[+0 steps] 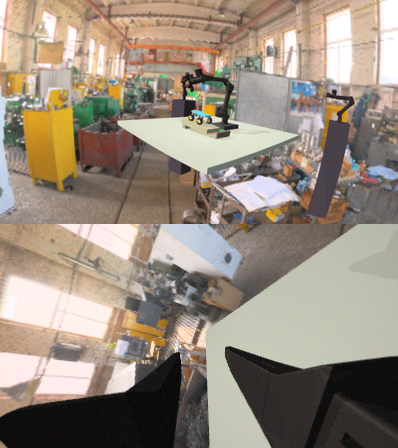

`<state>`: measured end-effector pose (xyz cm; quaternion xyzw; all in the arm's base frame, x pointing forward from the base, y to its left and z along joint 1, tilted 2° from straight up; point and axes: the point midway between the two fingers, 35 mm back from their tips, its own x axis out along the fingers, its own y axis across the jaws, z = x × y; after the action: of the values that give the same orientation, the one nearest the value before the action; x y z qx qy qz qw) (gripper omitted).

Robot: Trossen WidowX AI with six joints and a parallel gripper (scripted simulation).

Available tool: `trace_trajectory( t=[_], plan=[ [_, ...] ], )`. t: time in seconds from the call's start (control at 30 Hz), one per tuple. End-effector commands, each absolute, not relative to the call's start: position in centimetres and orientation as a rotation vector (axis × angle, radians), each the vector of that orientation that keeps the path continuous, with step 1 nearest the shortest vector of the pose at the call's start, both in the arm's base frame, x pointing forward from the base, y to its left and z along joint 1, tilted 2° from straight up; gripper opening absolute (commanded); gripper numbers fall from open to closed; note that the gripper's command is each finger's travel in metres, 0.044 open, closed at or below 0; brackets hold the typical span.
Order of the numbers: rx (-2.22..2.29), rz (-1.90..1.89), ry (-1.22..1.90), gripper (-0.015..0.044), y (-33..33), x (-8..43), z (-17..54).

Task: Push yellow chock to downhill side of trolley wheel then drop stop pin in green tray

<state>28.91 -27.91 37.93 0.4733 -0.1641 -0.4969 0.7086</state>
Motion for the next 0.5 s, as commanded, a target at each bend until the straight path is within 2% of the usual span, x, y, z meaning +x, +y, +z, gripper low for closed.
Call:
trace_trajectory(
  t=[0.0,0.23,0.47],
  plan=[
    [1.016,-1.211,0.005,0.0190,-27.2,26.7,30.3],
    [1.032,-1.284,0.537,0.0190,-23.8,21.7,20.7],
    [1.136,-1.252,1.066,0.0190,-17.4,15.2,14.1]
  ],
)
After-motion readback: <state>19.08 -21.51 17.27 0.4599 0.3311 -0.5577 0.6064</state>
